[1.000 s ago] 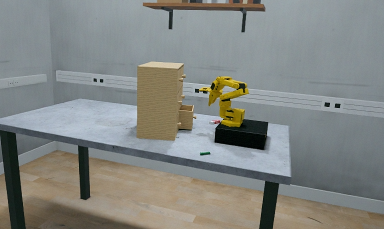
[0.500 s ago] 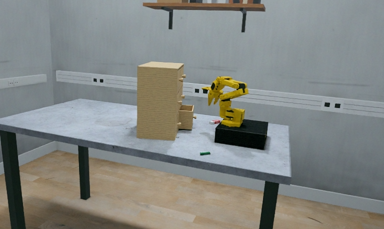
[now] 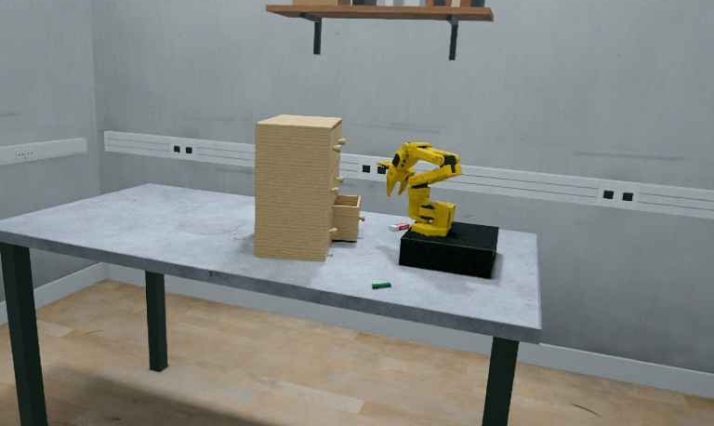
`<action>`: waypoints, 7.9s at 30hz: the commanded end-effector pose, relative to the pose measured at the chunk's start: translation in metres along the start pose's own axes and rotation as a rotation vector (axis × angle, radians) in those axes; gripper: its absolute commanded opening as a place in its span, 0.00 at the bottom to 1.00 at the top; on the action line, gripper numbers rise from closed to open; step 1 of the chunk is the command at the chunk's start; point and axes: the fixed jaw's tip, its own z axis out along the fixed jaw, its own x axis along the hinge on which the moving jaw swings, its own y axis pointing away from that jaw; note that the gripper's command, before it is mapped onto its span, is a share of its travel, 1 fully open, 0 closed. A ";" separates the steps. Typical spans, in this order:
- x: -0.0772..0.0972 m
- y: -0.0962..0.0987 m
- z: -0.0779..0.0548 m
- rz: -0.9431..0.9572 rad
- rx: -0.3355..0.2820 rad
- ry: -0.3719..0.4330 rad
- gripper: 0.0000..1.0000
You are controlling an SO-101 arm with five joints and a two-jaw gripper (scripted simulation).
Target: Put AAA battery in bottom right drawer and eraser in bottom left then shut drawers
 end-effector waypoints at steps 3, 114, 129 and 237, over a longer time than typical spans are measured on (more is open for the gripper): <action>-0.002 -0.001 -0.002 0.013 0.003 -0.010 0.21; 0.038 0.113 -0.188 -0.955 -0.939 -0.488 0.19; 0.082 0.112 -0.213 -1.261 -1.241 -0.435 0.19; 0.222 0.213 -0.154 -3.608 -0.979 -0.921 0.19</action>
